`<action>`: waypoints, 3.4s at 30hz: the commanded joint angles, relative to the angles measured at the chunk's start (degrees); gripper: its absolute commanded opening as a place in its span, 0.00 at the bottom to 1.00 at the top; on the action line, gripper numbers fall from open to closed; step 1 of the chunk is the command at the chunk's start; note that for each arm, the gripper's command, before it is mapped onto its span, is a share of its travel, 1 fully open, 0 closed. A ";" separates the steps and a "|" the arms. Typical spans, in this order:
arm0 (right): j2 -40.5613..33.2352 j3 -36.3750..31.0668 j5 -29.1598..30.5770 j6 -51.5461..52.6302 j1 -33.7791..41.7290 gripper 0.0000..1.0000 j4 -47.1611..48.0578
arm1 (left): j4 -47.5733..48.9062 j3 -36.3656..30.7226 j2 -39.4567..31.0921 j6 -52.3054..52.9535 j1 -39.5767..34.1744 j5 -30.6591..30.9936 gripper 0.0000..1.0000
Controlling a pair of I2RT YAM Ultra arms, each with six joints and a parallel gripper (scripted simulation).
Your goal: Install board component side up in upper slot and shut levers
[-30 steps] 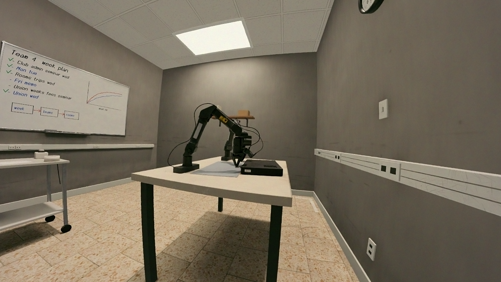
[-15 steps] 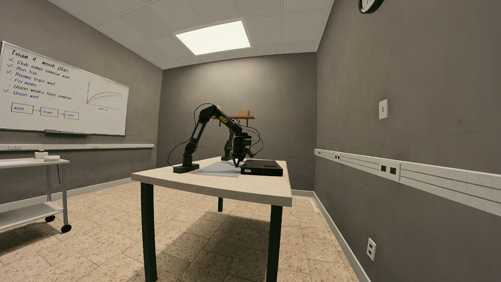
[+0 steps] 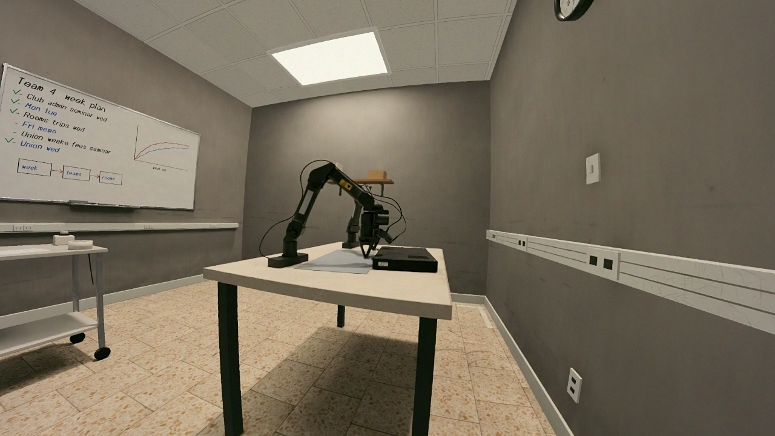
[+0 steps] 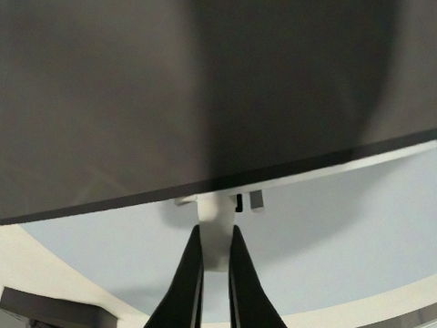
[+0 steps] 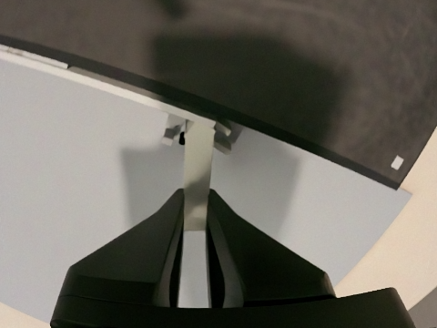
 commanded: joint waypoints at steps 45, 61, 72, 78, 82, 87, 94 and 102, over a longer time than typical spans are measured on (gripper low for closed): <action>0.20 1.37 0.05 18.98 1.80 0.03 -1.05 | -2.22 4.05 1.75 -14.56 -0.68 -0.13 0.03; 0.37 1.66 0.34 20.94 2.01 0.03 -1.27 | -2.35 4.47 1.99 -17.73 -0.75 0.12 0.03; 0.57 1.99 0.37 22.37 1.87 0.03 -1.51 | -2.70 5.23 2.44 -19.84 -0.77 0.09 0.03; 0.60 2.02 0.37 22.39 1.87 0.42 -1.55 | -2.71 5.24 2.41 -19.85 -0.78 0.08 0.03; -1.03 2.46 0.36 21.86 1.48 0.42 -1.76 | -2.72 5.25 2.42 -19.85 -0.78 0.08 0.37; -2.11 3.11 0.88 21.70 1.16 0.42 -2.09 | -1.95 4.30 0.33 -19.28 -0.17 -0.41 0.42; -3.37 4.86 0.87 21.90 1.18 0.42 -4.65 | -1.82 3.69 -1.78 -18.82 0.24 -0.45 0.42; -5.37 9.71 0.81 22.65 2.59 0.64 -11.26 | -5.26 6.02 -2.97 -18.80 -0.05 -0.43 0.42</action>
